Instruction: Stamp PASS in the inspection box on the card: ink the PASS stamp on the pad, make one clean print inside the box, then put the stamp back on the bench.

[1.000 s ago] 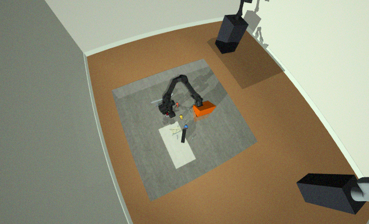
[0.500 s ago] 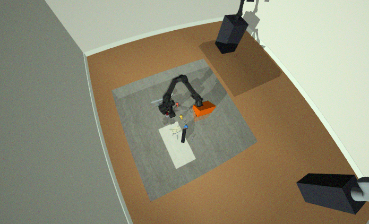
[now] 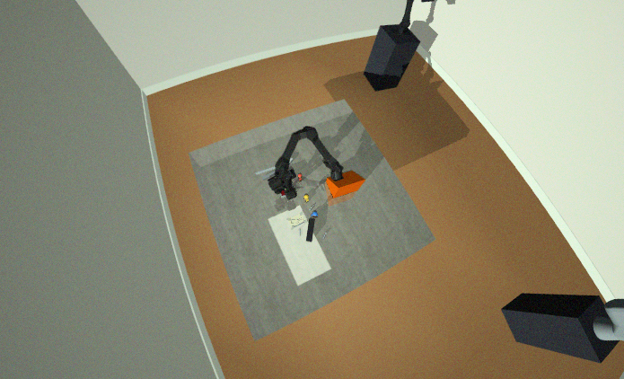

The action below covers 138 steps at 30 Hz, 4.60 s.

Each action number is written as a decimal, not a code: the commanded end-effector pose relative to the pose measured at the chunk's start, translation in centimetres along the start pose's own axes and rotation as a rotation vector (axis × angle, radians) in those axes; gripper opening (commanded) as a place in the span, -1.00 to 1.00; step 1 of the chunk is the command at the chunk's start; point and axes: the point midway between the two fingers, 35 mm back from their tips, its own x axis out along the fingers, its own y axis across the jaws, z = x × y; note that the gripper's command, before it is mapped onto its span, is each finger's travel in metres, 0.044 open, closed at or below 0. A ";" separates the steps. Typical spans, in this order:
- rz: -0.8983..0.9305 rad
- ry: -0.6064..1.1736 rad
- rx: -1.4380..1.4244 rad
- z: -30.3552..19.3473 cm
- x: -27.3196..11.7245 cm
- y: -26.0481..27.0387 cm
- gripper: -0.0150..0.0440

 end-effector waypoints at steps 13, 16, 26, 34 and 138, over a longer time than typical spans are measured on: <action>-0.003 0.000 0.004 0.1 0.2 -0.1 -0.49; -0.003 0.000 0.004 0.1 0.2 -0.1 -0.49; -0.003 0.000 0.004 0.1 0.2 -0.1 -0.49; -0.002 0.000 0.004 0.1 -0.1 -0.1 -0.49; 0.006 -0.002 -1.153 3.5 -5.1 20.4 -0.49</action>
